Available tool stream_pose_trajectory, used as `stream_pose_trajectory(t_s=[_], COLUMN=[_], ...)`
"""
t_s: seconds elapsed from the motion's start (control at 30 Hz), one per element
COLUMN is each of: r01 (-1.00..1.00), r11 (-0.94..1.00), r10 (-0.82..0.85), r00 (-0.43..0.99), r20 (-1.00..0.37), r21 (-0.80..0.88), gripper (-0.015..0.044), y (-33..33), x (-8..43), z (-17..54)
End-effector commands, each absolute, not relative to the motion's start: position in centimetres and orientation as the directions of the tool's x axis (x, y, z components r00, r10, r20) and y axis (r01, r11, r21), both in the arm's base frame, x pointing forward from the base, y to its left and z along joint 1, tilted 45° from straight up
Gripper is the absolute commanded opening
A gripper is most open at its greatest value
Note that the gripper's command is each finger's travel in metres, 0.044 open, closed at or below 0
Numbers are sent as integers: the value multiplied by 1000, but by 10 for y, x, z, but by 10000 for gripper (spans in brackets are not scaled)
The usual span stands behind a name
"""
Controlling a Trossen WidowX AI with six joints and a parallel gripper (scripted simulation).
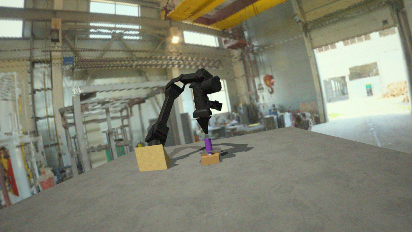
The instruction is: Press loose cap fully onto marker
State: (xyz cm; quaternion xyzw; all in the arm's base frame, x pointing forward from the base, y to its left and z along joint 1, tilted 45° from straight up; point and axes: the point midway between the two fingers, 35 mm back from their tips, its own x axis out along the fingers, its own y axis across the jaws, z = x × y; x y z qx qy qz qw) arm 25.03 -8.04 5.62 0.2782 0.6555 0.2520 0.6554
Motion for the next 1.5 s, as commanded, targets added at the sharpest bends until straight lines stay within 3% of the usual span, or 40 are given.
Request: stream_pose_trajectory(t_s=[0.0, 0.83, 1.1, 1.33, 1.47], r01=[40, 32, 115, 123, 123], r11=[714, 721, 712, 710, 710], r10=[699, 692, 693, 694, 694], r00=[19, 21, 43, 45, 45], r20=[-715, -721, -720, -719, -719], r21=[699, 692, 693, 693, 693], gripper=[0, 0, 0, 0, 105], y=[-75, -63, -120, -125, -125], x=[250, 252, 251, 249, 249], z=[52, 37, 94, 100, 100])
